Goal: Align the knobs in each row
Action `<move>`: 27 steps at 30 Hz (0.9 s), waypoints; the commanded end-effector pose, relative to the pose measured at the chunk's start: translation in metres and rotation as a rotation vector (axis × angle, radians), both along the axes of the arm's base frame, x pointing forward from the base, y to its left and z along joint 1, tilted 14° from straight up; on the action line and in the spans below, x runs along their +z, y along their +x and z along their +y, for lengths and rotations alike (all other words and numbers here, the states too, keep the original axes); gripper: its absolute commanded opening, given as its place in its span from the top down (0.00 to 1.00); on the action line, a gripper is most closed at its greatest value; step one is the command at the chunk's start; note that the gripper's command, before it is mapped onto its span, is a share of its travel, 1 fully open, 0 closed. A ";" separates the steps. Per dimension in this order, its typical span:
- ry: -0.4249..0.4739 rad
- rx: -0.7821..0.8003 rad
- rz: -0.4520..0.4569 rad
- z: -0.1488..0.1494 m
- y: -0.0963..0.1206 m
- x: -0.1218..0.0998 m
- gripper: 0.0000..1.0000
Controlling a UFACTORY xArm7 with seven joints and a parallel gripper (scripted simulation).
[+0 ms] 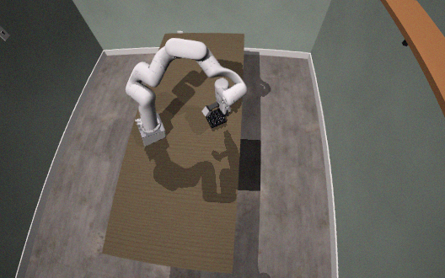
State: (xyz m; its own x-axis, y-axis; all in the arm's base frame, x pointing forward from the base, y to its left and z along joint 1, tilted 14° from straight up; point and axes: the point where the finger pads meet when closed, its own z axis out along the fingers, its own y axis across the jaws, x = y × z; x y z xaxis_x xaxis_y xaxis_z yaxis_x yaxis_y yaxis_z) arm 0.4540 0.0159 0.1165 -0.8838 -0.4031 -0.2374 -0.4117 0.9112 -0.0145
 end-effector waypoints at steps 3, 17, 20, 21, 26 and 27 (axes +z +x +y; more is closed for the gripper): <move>0.000 -0.001 -0.003 -0.001 0.001 0.001 0.81; 0.000 -0.001 -0.003 0.000 0.002 -0.004 0.81; 0.000 -0.001 -0.003 0.000 0.002 -0.005 0.81; 0.000 -0.001 -0.003 0.000 0.002 -0.006 0.81; 0.000 -0.001 -0.003 0.001 0.004 -0.012 0.81; 0.000 -0.001 -0.003 0.001 0.004 -0.013 0.81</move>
State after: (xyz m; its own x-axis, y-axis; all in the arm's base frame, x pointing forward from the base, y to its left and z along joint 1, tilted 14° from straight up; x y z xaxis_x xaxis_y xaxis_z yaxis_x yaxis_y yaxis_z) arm 0.4562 0.0168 0.1071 -0.8840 -0.4030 -0.2371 -0.4115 0.9113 -0.0146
